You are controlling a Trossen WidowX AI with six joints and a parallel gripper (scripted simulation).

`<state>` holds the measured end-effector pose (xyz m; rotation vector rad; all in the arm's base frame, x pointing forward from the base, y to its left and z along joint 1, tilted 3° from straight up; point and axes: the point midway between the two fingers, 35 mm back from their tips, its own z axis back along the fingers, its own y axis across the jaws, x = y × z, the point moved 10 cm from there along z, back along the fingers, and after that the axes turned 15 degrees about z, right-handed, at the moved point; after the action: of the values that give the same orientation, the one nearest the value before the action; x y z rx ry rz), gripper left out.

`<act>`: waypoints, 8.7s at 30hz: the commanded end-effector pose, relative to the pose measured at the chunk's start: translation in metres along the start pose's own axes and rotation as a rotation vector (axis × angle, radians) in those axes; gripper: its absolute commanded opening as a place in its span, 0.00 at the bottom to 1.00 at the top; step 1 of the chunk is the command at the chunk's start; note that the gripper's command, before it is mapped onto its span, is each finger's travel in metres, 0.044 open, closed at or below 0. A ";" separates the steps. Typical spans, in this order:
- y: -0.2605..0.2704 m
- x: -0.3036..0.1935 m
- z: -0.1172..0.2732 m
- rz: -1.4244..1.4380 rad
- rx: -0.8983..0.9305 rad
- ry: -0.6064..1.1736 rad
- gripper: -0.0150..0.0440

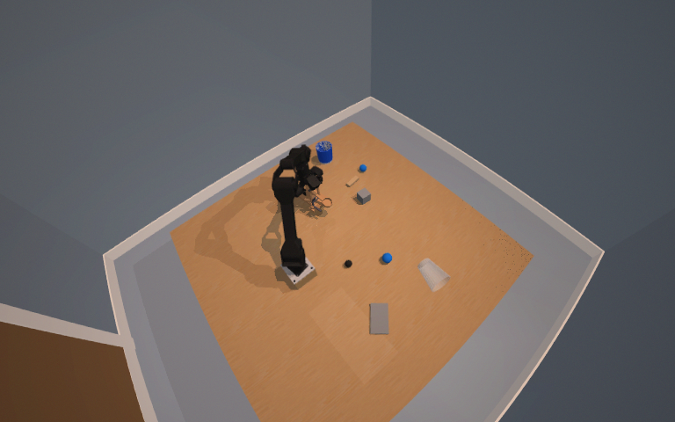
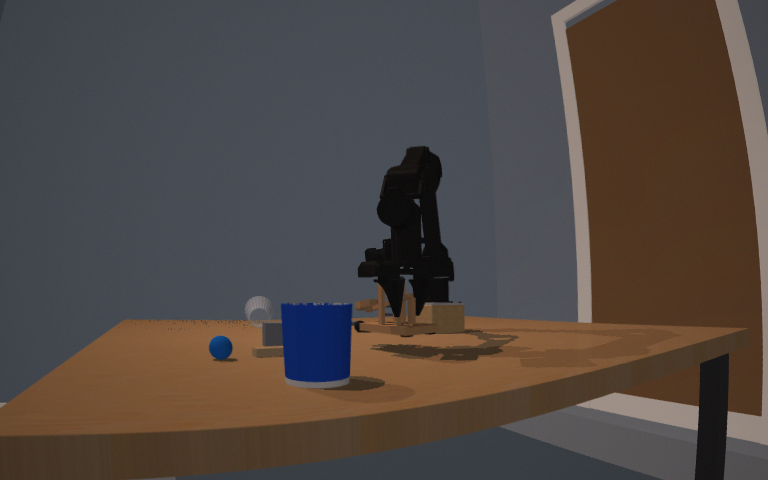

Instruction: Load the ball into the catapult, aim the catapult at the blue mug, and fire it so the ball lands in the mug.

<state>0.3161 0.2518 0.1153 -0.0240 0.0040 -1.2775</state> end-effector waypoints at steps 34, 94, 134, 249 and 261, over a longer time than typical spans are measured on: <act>0.001 0.000 -0.032 -0.002 -0.002 -0.001 0.65; 0.000 0.000 0.057 1.396 0.002 -0.002 1.00; -0.001 0.000 0.061 2.777 -0.001 -0.005 1.00; 0.020 0.015 0.013 2.153 0.000 -0.007 0.25; 0.022 0.017 0.003 2.150 0.000 -0.008 0.25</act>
<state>0.3420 0.2428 0.1209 -0.0085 0.0162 0.8768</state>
